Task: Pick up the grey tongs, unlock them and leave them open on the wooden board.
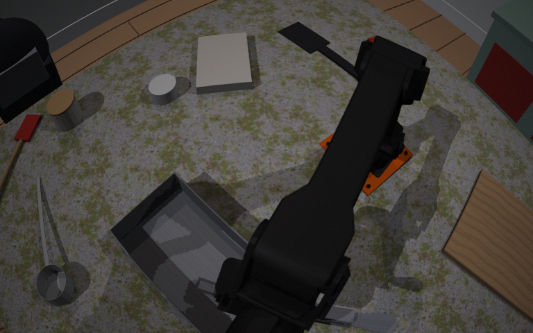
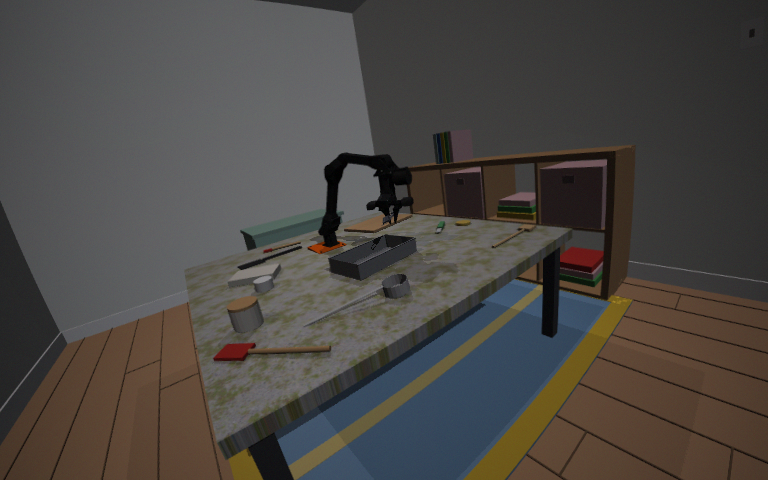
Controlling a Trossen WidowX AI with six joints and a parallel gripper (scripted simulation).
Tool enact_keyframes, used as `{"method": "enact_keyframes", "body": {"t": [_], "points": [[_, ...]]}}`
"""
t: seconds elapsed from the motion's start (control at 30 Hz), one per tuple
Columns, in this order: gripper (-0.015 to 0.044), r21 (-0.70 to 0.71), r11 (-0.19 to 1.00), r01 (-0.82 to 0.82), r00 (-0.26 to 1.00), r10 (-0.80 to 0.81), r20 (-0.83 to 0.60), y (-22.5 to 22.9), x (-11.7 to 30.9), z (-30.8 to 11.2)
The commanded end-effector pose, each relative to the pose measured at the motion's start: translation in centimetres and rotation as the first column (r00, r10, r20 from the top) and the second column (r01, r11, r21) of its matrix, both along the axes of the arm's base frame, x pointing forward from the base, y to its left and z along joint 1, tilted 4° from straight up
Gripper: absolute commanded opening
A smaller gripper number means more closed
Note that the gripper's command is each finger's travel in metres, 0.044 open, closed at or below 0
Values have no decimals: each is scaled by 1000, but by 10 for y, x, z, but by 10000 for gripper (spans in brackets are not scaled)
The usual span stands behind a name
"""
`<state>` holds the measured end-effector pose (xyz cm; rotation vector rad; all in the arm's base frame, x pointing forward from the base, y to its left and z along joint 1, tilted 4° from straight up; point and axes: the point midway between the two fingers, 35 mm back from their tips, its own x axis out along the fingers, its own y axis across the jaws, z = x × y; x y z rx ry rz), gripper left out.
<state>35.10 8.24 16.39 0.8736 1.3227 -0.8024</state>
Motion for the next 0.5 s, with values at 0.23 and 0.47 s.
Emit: {"method": "enact_keyframes", "body": {"t": [0.23,0.47], "points": [[-150,-42,899,-436,900,436,-4,28,-4,4],[-150,-62,732,-679,734,679,-20,47,-8,5]]}}
